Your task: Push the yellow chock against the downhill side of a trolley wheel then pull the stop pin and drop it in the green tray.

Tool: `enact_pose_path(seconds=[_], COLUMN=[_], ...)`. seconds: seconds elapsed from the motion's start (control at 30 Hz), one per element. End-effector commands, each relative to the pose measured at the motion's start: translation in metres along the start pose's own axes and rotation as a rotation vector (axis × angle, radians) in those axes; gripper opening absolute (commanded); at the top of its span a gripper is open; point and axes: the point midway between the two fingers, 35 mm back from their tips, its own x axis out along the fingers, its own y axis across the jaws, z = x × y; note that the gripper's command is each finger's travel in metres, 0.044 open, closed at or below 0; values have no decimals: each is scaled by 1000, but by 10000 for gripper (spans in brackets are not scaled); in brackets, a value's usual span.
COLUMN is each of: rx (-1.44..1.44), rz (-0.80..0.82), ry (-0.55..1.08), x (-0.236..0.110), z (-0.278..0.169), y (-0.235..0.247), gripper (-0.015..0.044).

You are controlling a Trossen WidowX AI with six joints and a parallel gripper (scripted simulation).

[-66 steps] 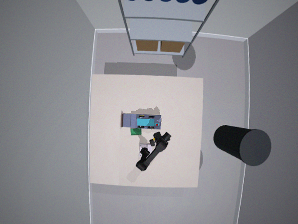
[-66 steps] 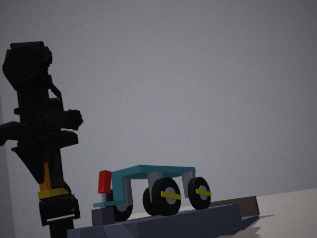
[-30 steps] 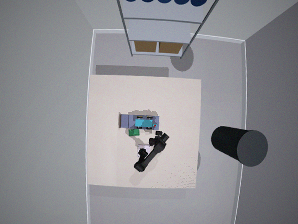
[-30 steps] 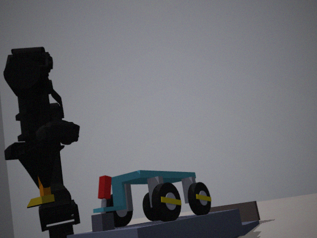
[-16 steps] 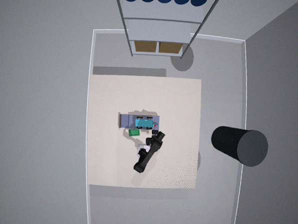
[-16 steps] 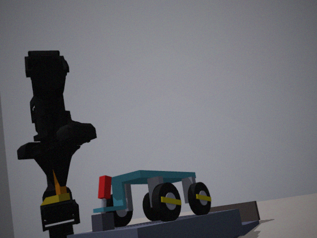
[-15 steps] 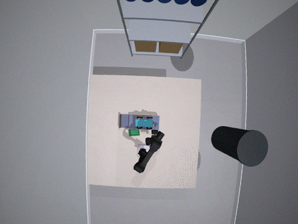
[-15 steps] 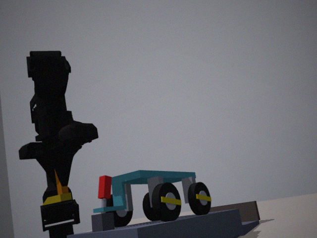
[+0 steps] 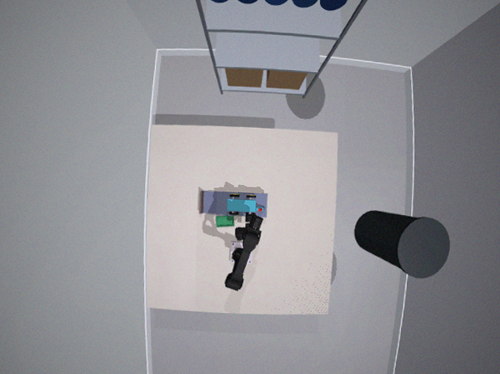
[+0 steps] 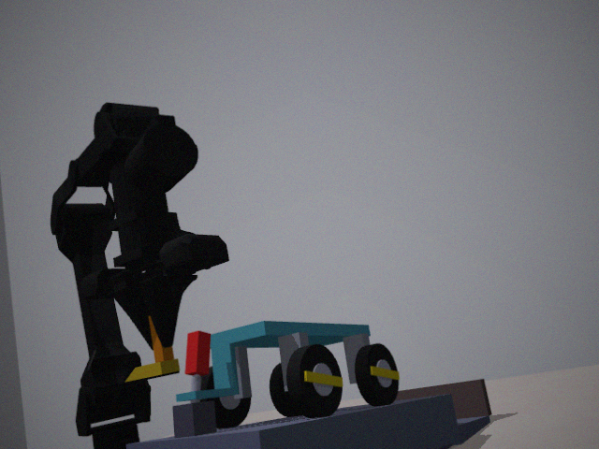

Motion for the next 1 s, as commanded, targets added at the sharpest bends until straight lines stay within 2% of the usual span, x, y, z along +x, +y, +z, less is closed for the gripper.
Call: enact_pose_path(seconds=[0.0,0.97], rx=[4,4], rz=[-5,-7], ry=[2,-7], x=[1,7], z=[14,109], y=[-3,-23], gripper=[0,0])
